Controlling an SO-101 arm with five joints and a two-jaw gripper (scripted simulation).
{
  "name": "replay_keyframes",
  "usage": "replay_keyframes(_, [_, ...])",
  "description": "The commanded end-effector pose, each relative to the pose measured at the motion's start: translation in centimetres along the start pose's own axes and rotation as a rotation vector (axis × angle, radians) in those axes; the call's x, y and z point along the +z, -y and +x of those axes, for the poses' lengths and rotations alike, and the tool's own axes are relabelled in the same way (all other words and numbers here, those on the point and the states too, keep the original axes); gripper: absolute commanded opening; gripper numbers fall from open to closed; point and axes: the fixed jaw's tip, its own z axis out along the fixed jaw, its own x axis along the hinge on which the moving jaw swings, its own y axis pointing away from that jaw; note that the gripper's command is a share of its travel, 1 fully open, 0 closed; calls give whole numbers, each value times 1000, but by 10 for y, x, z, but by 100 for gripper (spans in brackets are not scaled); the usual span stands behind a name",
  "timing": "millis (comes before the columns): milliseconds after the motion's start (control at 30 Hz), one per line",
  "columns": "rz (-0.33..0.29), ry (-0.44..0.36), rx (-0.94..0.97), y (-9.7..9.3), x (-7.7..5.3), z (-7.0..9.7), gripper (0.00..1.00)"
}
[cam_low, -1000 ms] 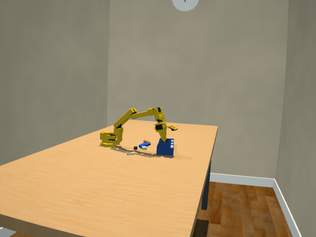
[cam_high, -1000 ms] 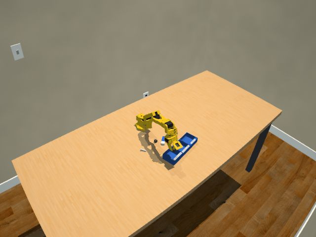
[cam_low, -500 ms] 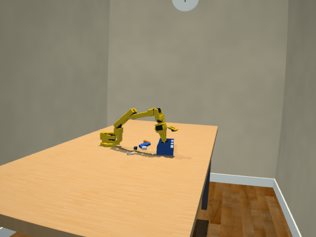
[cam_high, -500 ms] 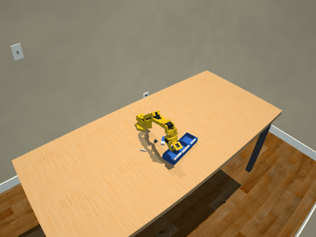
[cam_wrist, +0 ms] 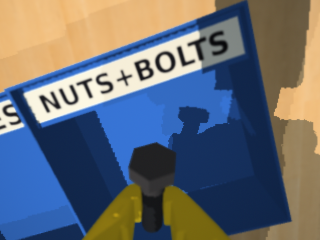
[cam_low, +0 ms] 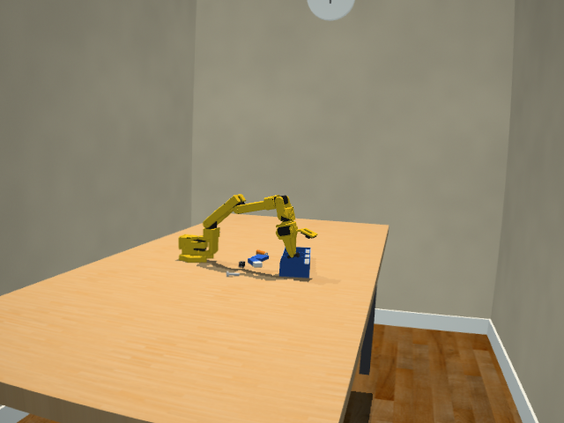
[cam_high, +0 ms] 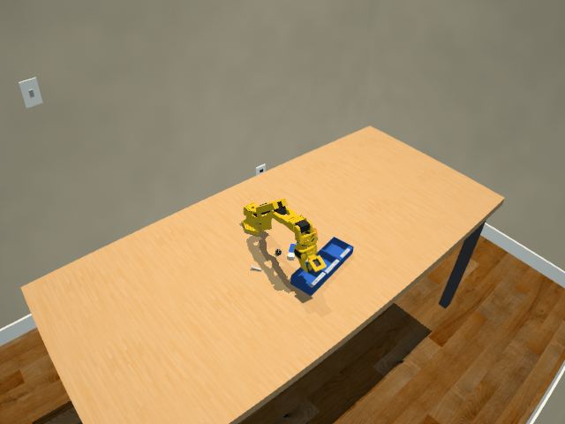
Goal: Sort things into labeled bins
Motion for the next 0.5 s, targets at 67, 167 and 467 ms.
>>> replay_keyframes(67, [-3, 52, -19, -3, -6, -7, 0])
replay_keyframes(167, [-3, 52, -19, -3, -5, -7, 0])
replay_keyframes(467, [-3, 50, -19, -3, -4, -6, 0])
